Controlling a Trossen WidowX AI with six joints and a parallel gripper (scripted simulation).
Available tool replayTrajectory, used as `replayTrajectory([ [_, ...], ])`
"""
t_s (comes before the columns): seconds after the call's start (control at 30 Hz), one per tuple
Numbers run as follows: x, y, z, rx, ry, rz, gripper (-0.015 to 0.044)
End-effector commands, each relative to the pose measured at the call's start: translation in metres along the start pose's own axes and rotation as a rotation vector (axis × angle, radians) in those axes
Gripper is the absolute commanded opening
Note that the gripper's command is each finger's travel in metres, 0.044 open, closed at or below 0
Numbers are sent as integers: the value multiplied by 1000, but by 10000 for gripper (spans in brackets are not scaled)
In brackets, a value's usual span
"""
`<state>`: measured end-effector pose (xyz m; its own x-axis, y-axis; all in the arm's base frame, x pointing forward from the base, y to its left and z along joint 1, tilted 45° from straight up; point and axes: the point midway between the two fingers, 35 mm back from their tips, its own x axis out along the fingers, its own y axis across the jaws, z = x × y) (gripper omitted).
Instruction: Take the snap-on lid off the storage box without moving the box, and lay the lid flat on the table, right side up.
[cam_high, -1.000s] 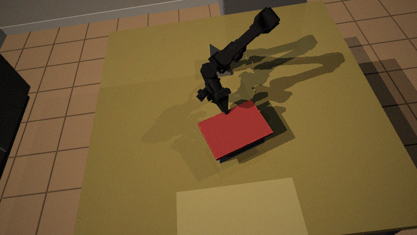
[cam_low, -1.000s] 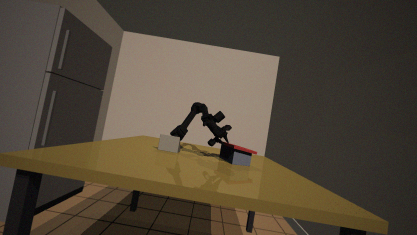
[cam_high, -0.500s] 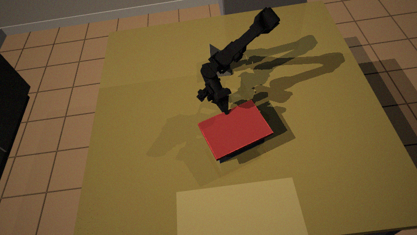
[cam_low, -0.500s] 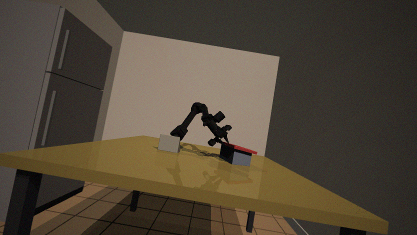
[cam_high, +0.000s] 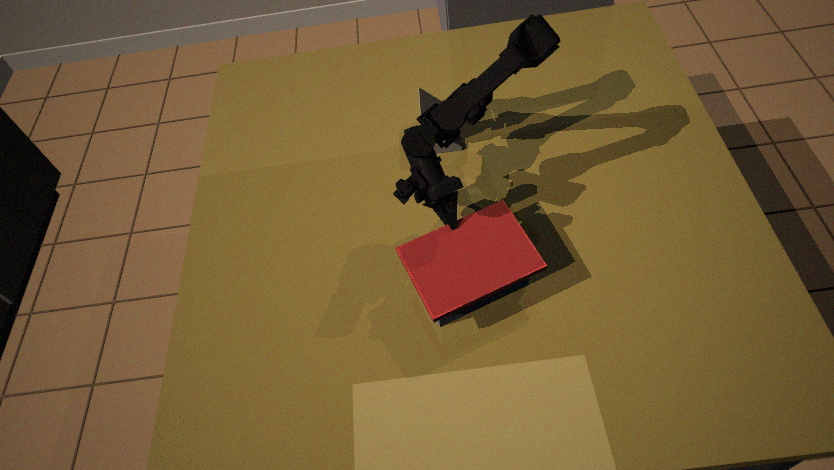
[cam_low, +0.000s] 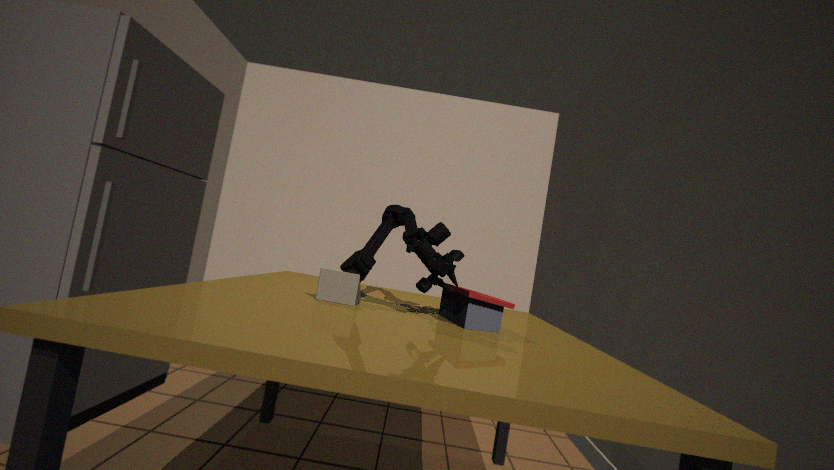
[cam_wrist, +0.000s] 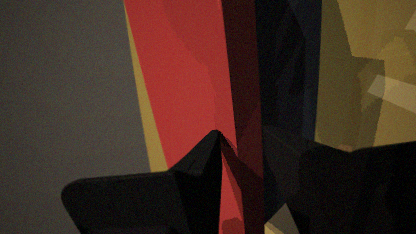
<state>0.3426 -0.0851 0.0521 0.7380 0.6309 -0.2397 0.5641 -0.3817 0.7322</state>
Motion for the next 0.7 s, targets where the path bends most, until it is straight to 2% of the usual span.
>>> replayTrajectory([
  [0.0,-1,1,0,3,-3,1,0],
  [0.67,-15,22,0,2,-4,0,0],
])
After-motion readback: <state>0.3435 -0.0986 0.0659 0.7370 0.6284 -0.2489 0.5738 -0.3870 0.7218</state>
